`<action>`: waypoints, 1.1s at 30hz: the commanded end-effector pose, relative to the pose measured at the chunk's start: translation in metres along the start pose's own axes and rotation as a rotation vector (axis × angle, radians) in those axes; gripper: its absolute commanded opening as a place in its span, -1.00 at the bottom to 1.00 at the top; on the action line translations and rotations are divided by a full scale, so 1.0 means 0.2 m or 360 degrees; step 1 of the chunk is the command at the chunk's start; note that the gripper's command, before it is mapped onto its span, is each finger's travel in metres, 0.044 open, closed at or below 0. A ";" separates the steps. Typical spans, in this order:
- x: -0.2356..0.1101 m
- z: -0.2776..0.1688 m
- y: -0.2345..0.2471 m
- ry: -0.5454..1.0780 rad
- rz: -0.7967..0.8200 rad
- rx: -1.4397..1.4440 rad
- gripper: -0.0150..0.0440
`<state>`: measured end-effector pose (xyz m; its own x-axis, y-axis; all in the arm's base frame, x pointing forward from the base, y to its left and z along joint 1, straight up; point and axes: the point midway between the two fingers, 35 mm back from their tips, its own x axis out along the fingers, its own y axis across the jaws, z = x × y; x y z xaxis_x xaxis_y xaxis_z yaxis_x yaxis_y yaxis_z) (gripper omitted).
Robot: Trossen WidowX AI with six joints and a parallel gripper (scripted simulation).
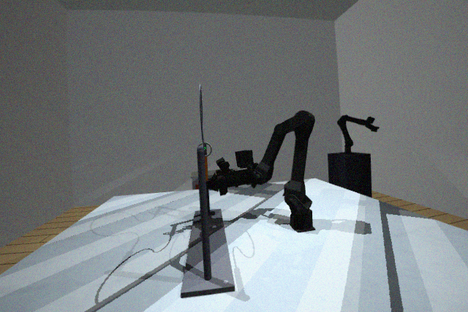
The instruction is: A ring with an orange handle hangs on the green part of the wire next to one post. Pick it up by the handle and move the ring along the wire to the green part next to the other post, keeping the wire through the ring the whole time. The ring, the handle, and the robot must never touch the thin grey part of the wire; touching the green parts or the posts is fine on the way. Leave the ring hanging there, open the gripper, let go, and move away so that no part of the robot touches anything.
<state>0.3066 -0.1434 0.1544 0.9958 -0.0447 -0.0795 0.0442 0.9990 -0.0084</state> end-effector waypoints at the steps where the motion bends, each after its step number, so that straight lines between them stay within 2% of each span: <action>1: 0.00 0.01 0.00 -0.0007 0.0005 -0.0007 -1.00; 33: 0.00 0.01 0.08 0.0001 0.0013 -0.0004 -1.00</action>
<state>0.3093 -0.1302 0.1559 0.9961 -0.0347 -0.0816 0.0339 0.9994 -0.0119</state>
